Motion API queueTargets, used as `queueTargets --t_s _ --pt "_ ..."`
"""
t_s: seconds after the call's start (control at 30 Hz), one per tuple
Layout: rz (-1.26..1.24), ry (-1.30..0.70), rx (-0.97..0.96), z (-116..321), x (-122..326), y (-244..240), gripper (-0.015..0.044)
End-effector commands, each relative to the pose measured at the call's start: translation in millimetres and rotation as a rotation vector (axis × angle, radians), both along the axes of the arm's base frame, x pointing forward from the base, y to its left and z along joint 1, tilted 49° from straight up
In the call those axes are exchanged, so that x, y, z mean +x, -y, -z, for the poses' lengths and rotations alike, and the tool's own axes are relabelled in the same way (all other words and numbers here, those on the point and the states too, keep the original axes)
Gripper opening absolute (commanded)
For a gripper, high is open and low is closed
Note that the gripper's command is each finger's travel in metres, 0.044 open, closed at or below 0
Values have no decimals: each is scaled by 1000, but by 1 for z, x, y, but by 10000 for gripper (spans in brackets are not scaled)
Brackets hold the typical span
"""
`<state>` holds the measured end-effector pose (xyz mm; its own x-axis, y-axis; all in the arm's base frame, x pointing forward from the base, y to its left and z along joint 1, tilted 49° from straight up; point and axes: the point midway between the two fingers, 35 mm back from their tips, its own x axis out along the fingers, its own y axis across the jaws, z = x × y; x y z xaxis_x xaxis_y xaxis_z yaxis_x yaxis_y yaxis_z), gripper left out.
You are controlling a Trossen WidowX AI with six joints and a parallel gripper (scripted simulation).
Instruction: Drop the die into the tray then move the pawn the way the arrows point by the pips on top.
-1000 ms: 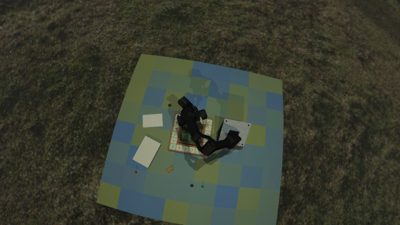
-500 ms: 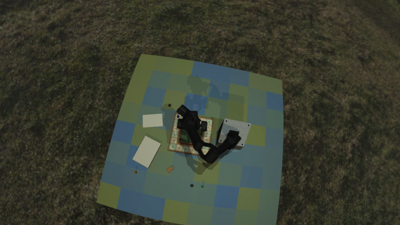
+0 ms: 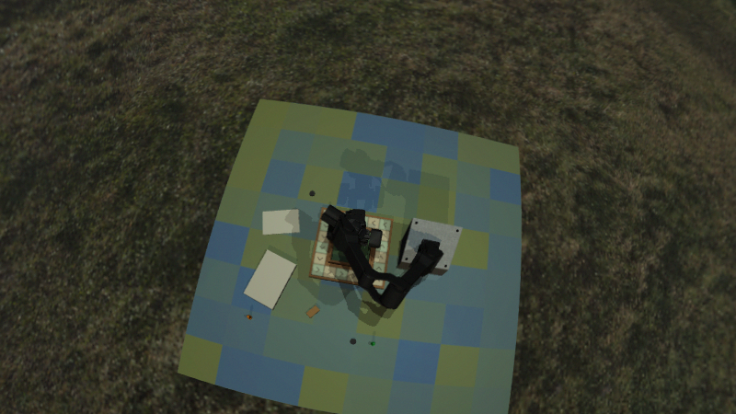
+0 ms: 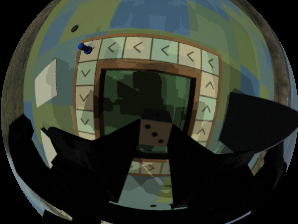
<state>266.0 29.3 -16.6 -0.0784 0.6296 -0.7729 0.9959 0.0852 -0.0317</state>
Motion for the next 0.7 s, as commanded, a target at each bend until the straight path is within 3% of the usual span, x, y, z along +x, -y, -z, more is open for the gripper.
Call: queueTargets --t_s 0.0,0.53,0.67 --pt "-17 -12 -136 2 -3 -1 0" --pt "34 78 -641 8 -7 -3 0" --pt "49 98 -680 7 -6 -3 0"
